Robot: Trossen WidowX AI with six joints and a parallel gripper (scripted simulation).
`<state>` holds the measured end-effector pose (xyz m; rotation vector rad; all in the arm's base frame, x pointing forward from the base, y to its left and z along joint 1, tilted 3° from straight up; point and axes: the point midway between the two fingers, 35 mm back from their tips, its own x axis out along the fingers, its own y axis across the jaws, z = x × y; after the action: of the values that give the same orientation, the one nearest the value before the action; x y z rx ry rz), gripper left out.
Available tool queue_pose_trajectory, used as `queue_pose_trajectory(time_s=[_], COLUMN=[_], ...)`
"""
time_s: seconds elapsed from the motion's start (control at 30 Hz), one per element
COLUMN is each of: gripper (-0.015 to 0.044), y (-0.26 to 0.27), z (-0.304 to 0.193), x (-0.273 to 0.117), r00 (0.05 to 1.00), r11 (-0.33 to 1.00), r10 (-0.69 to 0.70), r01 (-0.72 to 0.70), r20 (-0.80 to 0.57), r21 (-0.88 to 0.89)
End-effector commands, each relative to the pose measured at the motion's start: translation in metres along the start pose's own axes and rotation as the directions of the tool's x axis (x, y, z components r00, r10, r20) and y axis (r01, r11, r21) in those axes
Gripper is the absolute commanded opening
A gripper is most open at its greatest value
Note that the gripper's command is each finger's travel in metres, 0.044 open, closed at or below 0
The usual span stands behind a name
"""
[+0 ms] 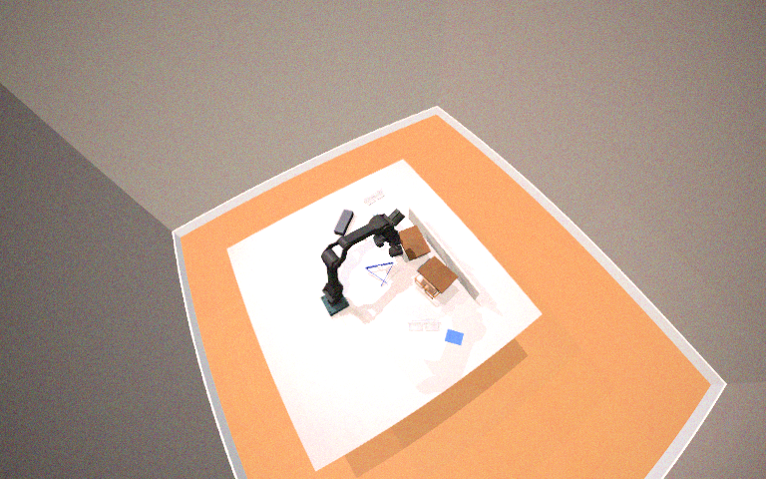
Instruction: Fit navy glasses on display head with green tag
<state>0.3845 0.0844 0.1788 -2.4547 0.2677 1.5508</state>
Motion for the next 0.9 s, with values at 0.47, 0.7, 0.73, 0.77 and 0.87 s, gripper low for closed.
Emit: queue_pose_trajectory(time_s=[0.47, 0.7, 0.73, 0.77, 0.87], gripper=[0.0, 0.0, 0.0, 0.0, 0.0], y=[-0.215, -0.225, -0.225, -0.225, -0.225], z=[0.208, 0.232, 0.233, 0.233, 0.234], x=[-0.005, -0.008, -0.007, -0.006, -0.002], r00=[0.939, 0.932, 0.932, 0.932, 0.932], r11=[0.729, 0.684, 0.684, 0.684, 0.684], r10=[0.029, 0.048, 0.048, 0.048, 0.048], r01=[0.214, 0.231, 0.231, 0.231, 0.231], r20=[0.342, 0.358, 0.358, 0.358, 0.358], r21=[-0.65, -0.692, -0.692, -0.692, -0.692])
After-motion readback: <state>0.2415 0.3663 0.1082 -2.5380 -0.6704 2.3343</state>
